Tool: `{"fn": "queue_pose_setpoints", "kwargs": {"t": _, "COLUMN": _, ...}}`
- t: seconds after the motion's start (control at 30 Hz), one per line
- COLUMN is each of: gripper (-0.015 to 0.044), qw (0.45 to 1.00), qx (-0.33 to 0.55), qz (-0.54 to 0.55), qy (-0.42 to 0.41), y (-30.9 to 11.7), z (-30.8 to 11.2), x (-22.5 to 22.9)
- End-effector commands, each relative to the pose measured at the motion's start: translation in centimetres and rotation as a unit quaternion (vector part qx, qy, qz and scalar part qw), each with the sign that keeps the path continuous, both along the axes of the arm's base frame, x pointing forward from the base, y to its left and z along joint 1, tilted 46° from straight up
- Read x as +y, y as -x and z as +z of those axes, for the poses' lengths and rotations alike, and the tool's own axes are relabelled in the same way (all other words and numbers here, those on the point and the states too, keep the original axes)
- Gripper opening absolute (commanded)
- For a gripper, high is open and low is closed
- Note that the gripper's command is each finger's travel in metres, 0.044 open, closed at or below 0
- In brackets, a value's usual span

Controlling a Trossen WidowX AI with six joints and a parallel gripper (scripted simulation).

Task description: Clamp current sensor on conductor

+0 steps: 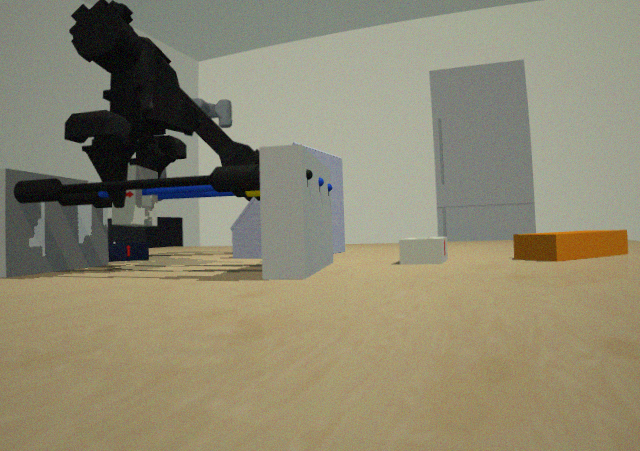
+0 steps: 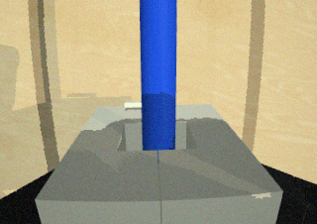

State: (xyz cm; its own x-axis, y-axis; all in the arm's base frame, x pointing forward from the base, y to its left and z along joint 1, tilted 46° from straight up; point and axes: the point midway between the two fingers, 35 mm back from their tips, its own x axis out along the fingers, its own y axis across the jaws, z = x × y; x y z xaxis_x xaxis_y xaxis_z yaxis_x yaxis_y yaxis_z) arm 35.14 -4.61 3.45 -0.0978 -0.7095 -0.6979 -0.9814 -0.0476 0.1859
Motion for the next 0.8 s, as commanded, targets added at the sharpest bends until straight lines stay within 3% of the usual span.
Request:
{"fn": "queue_pose_setpoints", "kwargs": {"t": 0.0, "gripper": 0.0279, "qw": 1.0, "qx": 0.0, "qz": 0.0, "qy": 0.0, "y": -0.01, "z": 0.01, "x": 0.0}}
{"fn": "queue_pose_setpoints", "kwargs": {"t": 0.57, "gripper": 0.0279, "qw": 1.0, "qx": 0.0, "qz": 0.0, "qy": 0.0, "y": -0.01, "z": 0.01, "x": 0.0}}
{"fn": "queue_pose_setpoints", "kwargs": {"t": 0.77, "gripper": 0.0436, "qw": 1.0, "qx": 0.0, "qz": 0.0, "qy": 0.0, "y": -0.01, "z": 0.01, "x": 0.0}}
